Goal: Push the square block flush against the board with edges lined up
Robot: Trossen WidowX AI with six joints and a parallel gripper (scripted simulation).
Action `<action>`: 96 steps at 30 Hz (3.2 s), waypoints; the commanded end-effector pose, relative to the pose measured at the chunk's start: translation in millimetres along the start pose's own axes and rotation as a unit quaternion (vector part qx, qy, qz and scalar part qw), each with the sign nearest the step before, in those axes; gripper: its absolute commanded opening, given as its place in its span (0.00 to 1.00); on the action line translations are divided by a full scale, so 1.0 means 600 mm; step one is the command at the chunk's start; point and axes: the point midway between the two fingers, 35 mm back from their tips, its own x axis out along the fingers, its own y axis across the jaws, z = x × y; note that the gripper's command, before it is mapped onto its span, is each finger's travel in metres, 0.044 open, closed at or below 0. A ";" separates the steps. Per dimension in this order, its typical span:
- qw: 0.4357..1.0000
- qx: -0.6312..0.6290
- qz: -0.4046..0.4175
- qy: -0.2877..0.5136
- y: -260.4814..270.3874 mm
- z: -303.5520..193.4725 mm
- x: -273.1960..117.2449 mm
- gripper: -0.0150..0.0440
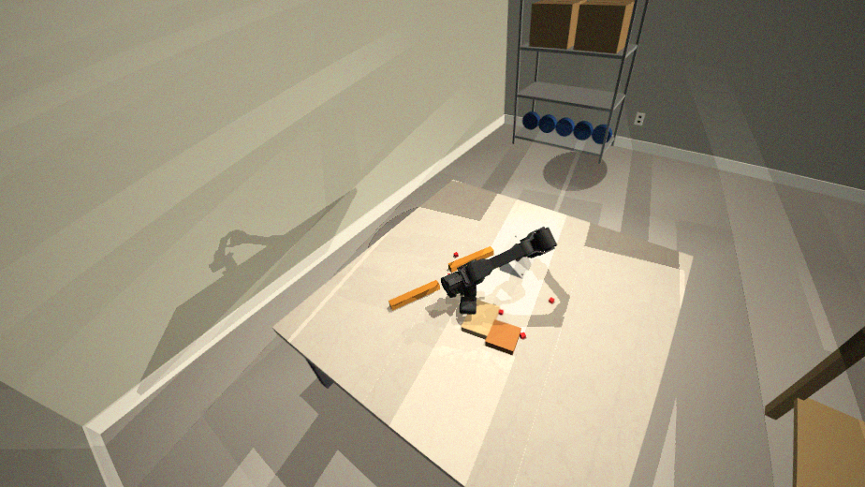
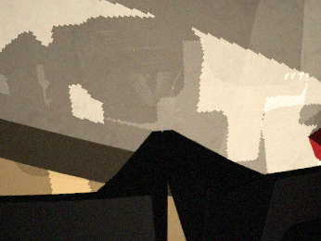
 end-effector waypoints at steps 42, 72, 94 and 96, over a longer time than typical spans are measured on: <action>1.000 0.001 -0.001 0.011 0.007 0.031 0.012 0.25; 0.996 -0.094 -0.001 0.011 0.002 0.018 -0.083 0.25; 0.889 -0.457 0.004 0.013 -0.032 -0.119 -0.086 0.25; 0.873 -0.488 0.004 0.013 -0.037 -0.131 -0.085 0.25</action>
